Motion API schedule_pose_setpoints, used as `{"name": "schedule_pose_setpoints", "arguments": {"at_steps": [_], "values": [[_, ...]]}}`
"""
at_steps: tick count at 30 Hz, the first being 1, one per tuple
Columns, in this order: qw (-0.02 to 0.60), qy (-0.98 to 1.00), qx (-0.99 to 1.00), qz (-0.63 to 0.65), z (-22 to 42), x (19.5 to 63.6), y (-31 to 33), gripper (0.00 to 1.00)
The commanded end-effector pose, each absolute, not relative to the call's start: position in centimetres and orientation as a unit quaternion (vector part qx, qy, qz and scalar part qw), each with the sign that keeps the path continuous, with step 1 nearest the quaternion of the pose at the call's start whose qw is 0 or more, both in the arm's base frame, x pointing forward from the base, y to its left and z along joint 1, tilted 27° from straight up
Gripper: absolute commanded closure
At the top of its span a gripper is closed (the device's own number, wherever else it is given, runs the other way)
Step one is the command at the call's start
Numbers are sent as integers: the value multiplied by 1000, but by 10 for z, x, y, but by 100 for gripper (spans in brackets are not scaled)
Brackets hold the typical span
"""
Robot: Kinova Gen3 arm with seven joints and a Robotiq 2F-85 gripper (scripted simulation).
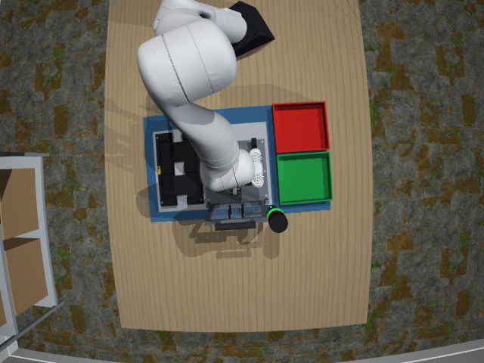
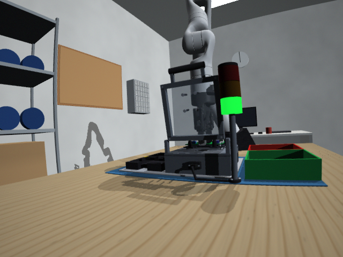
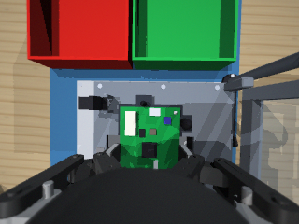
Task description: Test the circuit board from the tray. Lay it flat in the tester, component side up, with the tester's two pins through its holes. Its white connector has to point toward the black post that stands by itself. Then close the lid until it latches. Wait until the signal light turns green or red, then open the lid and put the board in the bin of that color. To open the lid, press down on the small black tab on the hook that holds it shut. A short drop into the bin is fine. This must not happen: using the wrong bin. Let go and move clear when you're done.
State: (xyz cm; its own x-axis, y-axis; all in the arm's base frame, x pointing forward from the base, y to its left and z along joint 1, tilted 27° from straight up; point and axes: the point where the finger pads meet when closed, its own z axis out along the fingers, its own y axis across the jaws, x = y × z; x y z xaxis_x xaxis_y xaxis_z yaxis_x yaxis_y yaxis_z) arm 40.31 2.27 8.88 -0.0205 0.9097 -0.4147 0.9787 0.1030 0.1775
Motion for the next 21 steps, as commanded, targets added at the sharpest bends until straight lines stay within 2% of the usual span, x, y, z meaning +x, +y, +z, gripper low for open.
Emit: {"name": "schedule_pose_setpoints", "arguments": {"at_steps": [1, 21], "values": [[218, 710, 665, -78, 90, 403, 23, 23], [218, 710, 665, -78, 93, 402, 25, 23]]}}
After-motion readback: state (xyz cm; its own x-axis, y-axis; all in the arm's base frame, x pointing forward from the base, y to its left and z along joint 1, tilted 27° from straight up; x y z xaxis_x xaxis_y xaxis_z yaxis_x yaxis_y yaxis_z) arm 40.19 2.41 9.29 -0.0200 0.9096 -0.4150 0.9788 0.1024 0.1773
